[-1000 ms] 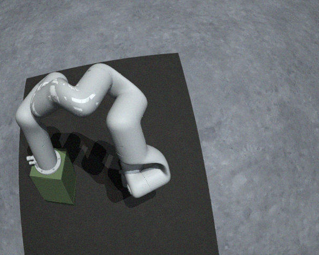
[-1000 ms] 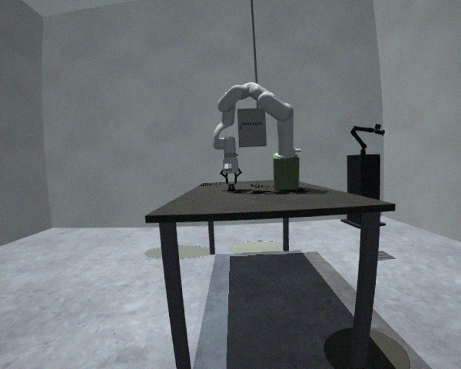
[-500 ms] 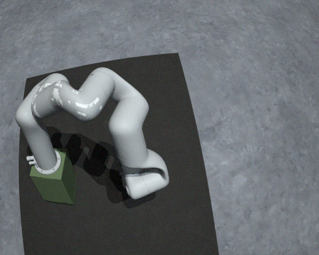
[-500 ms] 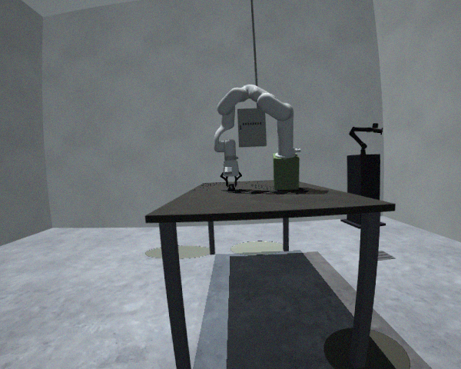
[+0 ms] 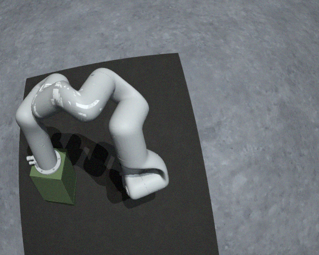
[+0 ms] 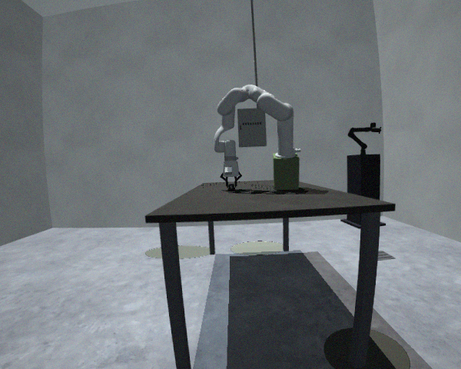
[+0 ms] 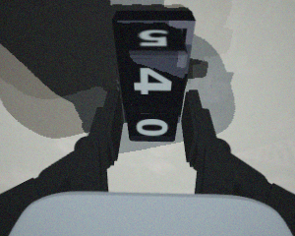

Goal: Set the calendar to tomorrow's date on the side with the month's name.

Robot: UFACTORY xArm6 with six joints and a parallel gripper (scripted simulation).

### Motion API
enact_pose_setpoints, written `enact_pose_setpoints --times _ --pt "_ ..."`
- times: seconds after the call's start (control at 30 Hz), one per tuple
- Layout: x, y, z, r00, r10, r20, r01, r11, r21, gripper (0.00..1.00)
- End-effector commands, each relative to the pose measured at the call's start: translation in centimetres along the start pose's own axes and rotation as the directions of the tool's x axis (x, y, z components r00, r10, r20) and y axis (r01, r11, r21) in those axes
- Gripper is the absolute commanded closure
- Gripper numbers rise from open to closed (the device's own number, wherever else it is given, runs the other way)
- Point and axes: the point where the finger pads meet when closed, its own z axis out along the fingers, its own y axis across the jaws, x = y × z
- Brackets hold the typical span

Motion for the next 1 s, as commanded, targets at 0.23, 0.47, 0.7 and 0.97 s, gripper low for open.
enact_pose_setpoints --times 0.23,0.47,0.7,0.97 --pt "-0.04 0.12 -0.08 1.0 0.0 0.001 0.0 1.0 -0.002 0.51" --pt "-0.04 0.12 -0.08 1.0 0.0 0.001 0.0 1.0 -0.002 0.51" --pt "-0.04 0.12 -0.08 1.0 0.0 0.001 0.0 1.0 -0.002 0.51" --pt "-0.04 0.12 -0.08 1.0 0.0 0.001 0.0 1.0 -0.002 0.71"
